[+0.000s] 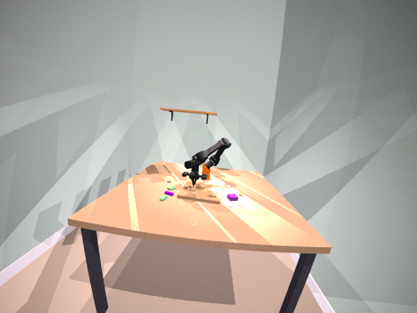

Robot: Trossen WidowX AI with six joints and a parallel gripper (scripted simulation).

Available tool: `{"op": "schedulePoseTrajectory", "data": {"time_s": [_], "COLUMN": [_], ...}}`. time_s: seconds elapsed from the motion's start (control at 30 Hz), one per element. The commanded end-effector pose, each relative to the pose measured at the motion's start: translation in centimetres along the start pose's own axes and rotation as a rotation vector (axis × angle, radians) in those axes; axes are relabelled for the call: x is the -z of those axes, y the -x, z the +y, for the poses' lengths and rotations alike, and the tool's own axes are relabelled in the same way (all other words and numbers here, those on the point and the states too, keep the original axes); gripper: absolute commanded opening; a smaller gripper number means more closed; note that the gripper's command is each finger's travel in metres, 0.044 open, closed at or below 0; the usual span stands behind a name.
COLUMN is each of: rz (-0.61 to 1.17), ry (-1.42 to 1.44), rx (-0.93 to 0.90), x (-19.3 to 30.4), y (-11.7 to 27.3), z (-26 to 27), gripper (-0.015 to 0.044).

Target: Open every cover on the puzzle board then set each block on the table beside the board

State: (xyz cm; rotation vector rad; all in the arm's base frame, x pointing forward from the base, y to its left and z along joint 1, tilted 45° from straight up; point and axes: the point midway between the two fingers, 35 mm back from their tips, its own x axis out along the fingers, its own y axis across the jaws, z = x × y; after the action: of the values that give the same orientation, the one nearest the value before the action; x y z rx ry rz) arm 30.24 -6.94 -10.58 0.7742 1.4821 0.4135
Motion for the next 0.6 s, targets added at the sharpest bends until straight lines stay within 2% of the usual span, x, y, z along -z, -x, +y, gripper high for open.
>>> {"op": "schedulePoseTrajectory", "data": {"time_s": [0.0,0.57], "rz": [0.006,0.005], "ry": [-0.005,-0.004], "rx": [-0.006,-0.006], "x": [0.2,-1.1], "y": [-0.6,-0.8], "z": [0.1,0.0], "gripper": [0.0000,0.0000]}}
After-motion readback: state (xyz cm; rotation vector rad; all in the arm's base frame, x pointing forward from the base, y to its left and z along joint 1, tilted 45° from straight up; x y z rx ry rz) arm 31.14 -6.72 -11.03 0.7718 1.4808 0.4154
